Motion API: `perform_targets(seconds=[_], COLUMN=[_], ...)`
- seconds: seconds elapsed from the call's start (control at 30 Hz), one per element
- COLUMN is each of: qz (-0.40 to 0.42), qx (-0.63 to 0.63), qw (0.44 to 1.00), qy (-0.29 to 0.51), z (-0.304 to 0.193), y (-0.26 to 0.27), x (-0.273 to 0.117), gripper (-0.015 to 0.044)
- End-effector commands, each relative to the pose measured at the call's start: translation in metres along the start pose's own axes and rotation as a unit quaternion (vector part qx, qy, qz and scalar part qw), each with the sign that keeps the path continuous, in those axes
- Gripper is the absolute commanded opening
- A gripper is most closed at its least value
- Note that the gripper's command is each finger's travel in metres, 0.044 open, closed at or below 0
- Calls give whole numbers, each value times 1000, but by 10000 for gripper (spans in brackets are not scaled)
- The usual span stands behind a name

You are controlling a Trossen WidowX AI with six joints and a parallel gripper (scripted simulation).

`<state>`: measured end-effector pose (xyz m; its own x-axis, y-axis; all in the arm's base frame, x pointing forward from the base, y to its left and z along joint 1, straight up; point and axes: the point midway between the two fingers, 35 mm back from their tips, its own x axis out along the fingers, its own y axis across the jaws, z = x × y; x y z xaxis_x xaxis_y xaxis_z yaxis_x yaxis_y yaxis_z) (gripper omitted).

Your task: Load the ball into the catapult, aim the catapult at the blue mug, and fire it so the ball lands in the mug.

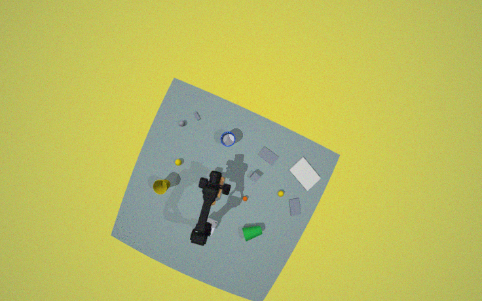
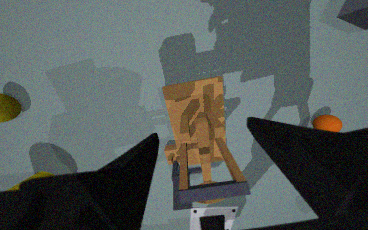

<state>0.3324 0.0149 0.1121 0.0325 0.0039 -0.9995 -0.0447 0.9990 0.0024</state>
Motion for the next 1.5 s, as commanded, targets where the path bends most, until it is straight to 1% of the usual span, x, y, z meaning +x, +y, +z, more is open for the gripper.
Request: perform_targets(seconds=[0.0, 0.77, 1.13, 1.33, 1.4, 1.47], qz=[-1, -1, 0, 0, 0, 0], qx=[1, 1, 0, 0, 0, 0], qw=[1000, 1000, 1000, 1000, 1000, 1000], qy=[2, 2, 0, 0, 0, 1], z=[0, -2, -1, -1, 0, 0], y=[0, 0, 0, 0, 0, 0], x=[7, 42, 38, 38, 30, 7], gripper=[440, 440, 151, 111, 59, 6])
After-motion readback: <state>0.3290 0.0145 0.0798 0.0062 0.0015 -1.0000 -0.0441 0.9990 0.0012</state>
